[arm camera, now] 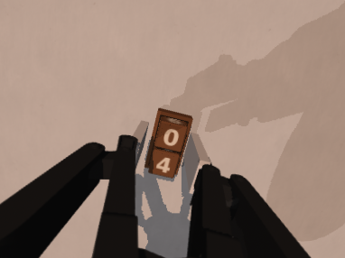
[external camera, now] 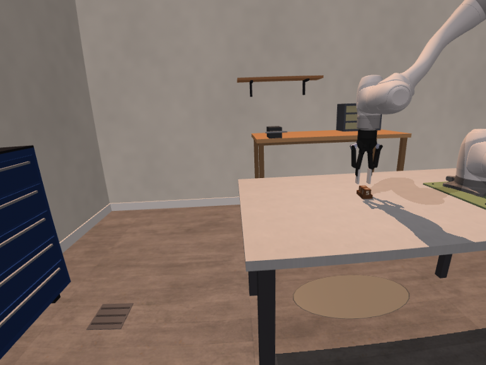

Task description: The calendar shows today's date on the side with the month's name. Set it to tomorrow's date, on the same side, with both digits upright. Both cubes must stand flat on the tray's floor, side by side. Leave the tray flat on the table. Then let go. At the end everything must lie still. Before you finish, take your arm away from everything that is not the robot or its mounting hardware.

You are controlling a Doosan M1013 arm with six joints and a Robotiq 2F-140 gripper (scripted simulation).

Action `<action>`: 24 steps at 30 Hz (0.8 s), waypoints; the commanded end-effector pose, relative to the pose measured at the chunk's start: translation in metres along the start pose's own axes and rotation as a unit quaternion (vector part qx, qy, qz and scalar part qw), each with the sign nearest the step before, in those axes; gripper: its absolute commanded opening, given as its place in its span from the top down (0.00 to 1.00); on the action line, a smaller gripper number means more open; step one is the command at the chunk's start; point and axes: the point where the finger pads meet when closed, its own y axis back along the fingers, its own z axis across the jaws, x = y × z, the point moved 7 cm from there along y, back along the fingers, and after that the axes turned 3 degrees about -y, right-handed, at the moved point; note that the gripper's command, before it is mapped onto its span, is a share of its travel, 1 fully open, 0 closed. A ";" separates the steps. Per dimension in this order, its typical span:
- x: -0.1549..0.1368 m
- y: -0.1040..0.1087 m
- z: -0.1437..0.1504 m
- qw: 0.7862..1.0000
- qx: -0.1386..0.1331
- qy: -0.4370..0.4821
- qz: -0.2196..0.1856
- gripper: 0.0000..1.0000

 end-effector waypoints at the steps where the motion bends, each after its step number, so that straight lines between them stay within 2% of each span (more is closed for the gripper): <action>1: -0.001 -0.005 0.004 1.000 -0.003 0.001 0.001 0.72; 24: -0.002 -0.005 0.009 1.000 -0.003 0.001 0.001 0.72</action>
